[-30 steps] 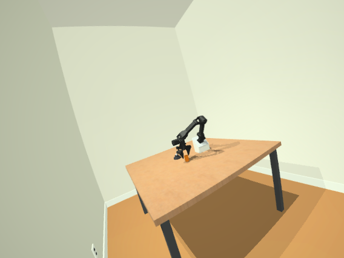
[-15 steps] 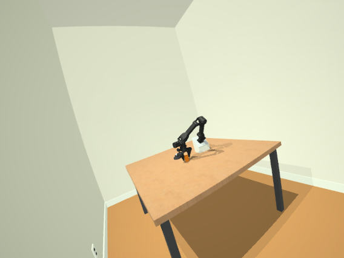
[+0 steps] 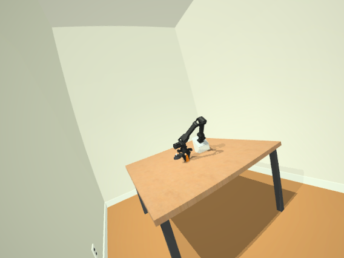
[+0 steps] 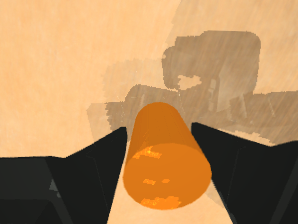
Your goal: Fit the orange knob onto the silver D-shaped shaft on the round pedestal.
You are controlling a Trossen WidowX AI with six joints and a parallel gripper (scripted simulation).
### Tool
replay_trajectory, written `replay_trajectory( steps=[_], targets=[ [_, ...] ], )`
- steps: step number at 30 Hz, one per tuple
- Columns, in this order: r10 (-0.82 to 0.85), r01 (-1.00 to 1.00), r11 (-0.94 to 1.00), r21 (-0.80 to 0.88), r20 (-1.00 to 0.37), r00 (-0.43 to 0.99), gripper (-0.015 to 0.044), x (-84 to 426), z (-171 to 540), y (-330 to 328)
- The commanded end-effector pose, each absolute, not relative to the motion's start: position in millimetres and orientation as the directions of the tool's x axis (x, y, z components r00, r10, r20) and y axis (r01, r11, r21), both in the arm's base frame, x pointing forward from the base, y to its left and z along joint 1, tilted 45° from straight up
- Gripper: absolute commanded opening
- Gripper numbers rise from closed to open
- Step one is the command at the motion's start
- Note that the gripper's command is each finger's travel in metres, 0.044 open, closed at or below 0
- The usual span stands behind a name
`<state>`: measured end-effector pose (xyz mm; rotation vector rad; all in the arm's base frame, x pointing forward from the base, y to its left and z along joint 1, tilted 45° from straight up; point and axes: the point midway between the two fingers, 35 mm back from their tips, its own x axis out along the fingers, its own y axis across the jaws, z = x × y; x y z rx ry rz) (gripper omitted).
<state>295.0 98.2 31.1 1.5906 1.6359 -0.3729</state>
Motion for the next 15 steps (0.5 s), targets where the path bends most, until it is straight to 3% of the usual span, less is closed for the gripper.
replay_trajectory(
  steps=[1, 6, 11, 15],
  targets=[
    [0.694, 0.935, 0.162, 0.314, -0.710, 0.118, 0.0171, 295, 30, 98],
    [0.694, 0.935, 0.162, 0.314, -0.710, 0.118, 0.0138, 295, 30, 98],
    [0.692, 0.936, 0.163, 0.314, -0.712, 0.119, 0.0006, 296, 35, 92],
    [0.688, 0.936, 0.164, 0.313, -0.716, 0.119, 0.0000, 298, 42, 83]
  ],
)
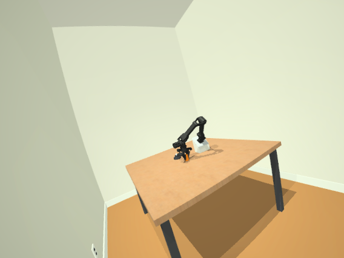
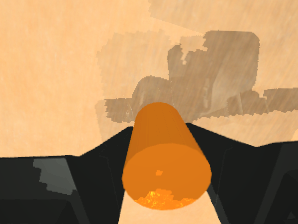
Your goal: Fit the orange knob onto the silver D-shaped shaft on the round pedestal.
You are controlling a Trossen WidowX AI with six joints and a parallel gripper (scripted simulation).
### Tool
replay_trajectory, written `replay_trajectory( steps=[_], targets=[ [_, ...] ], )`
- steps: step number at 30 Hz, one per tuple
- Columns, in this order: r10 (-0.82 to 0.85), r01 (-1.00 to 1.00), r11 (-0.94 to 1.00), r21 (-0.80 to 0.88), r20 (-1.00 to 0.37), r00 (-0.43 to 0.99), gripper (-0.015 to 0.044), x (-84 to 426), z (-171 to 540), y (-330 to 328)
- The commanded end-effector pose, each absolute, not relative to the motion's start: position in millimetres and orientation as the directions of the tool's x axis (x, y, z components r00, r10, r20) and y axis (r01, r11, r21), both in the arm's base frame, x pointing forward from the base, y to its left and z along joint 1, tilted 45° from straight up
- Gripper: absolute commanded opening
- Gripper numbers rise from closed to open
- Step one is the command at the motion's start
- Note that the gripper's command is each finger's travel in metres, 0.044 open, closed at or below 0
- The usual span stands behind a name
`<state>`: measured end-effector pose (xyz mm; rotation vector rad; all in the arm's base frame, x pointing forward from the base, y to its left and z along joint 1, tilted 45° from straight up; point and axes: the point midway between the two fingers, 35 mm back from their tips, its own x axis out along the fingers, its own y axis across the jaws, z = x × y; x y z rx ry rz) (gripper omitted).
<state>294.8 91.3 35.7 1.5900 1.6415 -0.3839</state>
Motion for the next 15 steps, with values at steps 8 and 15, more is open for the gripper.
replay_trajectory(
  steps=[8, 15],
  targets=[
    [0.683, 0.936, 0.161, 0.313, -0.720, 0.123, 0.0000, 299, 58, 64],
    [0.681, 0.936, 0.162, 0.312, -0.722, 0.123, 0.0000, 299, 73, 47]
  ],
)
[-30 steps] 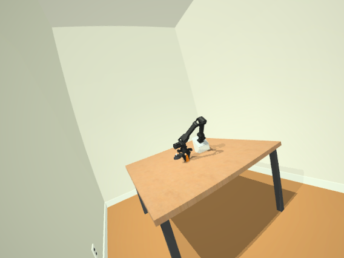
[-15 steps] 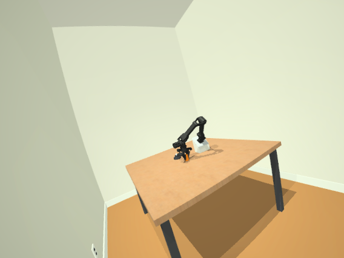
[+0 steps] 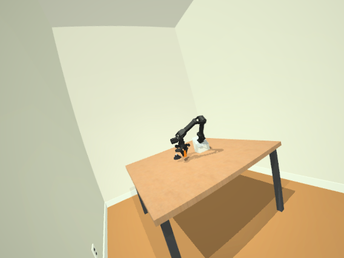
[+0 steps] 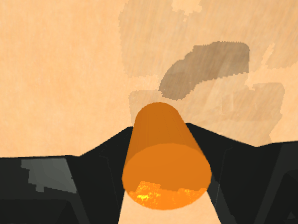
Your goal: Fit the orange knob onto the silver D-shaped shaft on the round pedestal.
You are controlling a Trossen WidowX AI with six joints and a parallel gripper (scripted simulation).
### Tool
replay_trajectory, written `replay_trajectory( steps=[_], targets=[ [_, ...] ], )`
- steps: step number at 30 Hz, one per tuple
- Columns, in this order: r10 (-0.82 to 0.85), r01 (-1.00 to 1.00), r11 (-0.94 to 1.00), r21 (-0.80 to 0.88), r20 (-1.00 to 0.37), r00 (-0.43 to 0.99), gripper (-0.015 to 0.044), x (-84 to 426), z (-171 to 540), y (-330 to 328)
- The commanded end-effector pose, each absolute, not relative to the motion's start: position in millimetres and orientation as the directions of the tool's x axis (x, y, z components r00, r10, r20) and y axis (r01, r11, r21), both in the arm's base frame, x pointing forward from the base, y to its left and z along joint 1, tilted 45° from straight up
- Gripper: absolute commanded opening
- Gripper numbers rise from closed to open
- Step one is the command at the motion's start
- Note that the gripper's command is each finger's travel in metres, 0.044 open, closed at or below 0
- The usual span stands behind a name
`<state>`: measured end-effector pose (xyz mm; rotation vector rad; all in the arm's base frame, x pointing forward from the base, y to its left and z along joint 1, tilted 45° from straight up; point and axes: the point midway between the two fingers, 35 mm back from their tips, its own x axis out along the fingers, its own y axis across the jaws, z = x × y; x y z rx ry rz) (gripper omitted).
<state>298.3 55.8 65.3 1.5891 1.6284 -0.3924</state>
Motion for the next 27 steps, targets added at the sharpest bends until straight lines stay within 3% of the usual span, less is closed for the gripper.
replay_trajectory(
  steps=[1, 27],
  targets=[
    [0.681, 0.936, 0.162, 0.312, -0.722, 0.123, 0.0000, 299, 75, 45],
    [0.689, 0.936, 0.164, 0.312, -0.715, 0.118, 0.0000, 292, 124, -7]
  ],
)
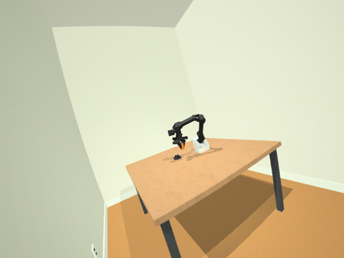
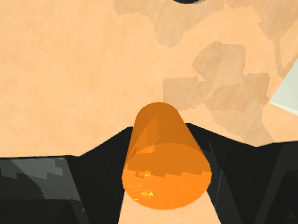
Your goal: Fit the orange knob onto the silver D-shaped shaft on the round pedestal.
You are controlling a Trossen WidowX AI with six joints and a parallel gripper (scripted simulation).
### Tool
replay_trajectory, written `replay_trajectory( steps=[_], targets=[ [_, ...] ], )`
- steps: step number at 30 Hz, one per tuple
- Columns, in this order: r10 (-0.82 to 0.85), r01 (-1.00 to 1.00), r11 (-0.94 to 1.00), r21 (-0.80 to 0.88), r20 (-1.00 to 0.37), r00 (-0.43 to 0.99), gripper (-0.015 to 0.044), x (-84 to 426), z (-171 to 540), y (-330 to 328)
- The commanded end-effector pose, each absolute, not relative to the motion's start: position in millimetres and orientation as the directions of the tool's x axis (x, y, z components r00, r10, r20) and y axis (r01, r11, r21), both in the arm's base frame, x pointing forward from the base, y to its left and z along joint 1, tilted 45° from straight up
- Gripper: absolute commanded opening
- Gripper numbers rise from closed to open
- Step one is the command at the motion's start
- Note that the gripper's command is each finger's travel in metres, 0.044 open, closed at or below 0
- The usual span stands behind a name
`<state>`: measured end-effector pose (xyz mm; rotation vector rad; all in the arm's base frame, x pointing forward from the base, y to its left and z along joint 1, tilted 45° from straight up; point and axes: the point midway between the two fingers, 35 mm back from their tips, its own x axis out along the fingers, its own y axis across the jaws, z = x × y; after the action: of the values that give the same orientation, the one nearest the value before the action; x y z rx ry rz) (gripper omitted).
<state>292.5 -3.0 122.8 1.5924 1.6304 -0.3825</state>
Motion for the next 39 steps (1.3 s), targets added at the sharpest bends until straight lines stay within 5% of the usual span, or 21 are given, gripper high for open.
replay_trajectory(
  steps=[1, 39],
  targets=[
    [0.689, 0.936, 0.164, 0.312, -0.715, 0.118, 0.0000, 293, 122, -9],
    [0.681, 0.936, 0.166, 0.311, -0.722, 0.119, 0.0000, 310, 17, -75]
  ],
)
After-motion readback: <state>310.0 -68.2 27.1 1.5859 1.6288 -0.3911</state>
